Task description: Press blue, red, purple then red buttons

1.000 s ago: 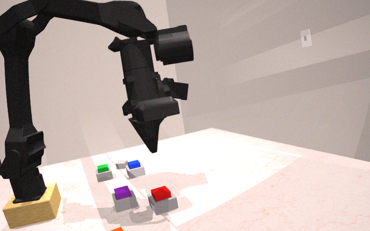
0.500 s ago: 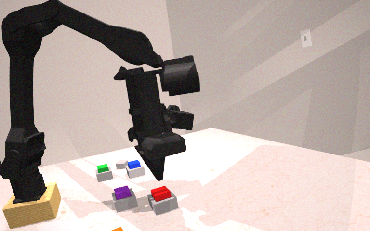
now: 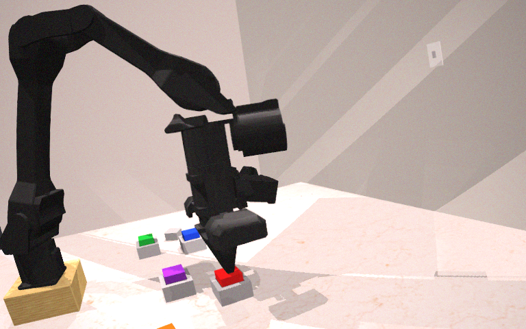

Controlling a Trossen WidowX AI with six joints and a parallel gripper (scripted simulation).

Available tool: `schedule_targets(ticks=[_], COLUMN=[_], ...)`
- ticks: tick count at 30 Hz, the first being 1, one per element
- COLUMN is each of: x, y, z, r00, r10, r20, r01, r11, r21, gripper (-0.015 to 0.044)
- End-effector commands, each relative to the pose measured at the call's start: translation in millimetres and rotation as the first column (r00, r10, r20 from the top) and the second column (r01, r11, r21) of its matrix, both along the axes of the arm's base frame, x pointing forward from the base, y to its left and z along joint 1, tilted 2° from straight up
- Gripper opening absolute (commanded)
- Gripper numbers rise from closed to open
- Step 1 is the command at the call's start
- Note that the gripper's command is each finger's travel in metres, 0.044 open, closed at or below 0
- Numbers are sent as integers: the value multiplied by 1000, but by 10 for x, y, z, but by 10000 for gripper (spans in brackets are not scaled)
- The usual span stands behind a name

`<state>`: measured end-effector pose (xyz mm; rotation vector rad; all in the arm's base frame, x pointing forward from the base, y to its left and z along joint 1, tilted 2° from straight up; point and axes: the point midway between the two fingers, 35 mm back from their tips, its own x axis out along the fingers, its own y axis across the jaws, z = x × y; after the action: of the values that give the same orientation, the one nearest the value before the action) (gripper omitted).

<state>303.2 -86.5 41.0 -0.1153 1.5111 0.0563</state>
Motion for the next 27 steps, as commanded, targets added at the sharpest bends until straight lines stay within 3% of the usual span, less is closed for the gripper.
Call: schedule_targets(ticks=[1, 20, 24, 27], x=[-18, -18, -31, -35], y=[7, 7, 15, 17], z=[-89, -92, 231, 258], r00=[1000, 1000, 1000, 1000], r10=[5, 5, 5, 5], r20=[-6, -6, -6, -6], r01=[-5, -5, -5, -5], r11=[1000, 1000, 1000, 1000], r21=[5, 5, 5, 5], gripper=[20, 20, 20, 20])
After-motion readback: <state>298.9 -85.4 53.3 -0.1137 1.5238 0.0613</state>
